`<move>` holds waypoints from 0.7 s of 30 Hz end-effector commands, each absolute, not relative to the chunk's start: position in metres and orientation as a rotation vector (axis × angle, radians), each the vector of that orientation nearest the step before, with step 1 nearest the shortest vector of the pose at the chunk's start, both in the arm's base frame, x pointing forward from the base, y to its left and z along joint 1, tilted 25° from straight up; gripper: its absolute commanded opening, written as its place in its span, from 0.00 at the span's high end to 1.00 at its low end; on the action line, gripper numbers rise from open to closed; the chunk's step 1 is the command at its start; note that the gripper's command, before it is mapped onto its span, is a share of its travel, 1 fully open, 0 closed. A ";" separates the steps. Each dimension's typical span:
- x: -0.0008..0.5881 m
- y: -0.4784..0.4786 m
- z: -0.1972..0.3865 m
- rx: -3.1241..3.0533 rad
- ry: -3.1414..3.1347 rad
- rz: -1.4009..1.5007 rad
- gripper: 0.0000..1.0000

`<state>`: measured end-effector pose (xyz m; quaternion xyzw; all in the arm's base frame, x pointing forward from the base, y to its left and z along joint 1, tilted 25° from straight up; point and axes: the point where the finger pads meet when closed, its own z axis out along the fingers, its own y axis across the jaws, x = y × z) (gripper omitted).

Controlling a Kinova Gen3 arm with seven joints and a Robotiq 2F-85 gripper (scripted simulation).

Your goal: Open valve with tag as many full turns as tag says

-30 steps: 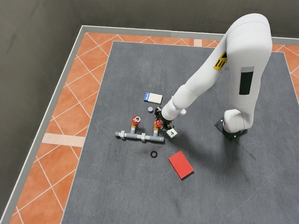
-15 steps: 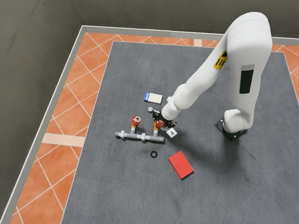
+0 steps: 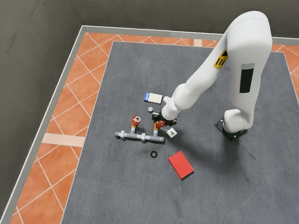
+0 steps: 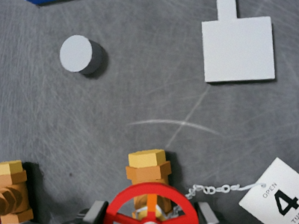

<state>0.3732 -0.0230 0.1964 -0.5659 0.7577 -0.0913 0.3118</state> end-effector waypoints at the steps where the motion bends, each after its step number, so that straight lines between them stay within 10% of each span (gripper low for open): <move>1: 0.373 -0.023 0.197 -1.515 1.984 -0.250 0.45; 16: 0.373 -0.023 0.197 -1.554 1.957 -0.266 0.45; 17: 0.373 -0.023 0.197 -1.554 1.957 -0.266 0.00; 21: 0.373 -0.023 0.197 -1.554 1.957 -0.266 0.00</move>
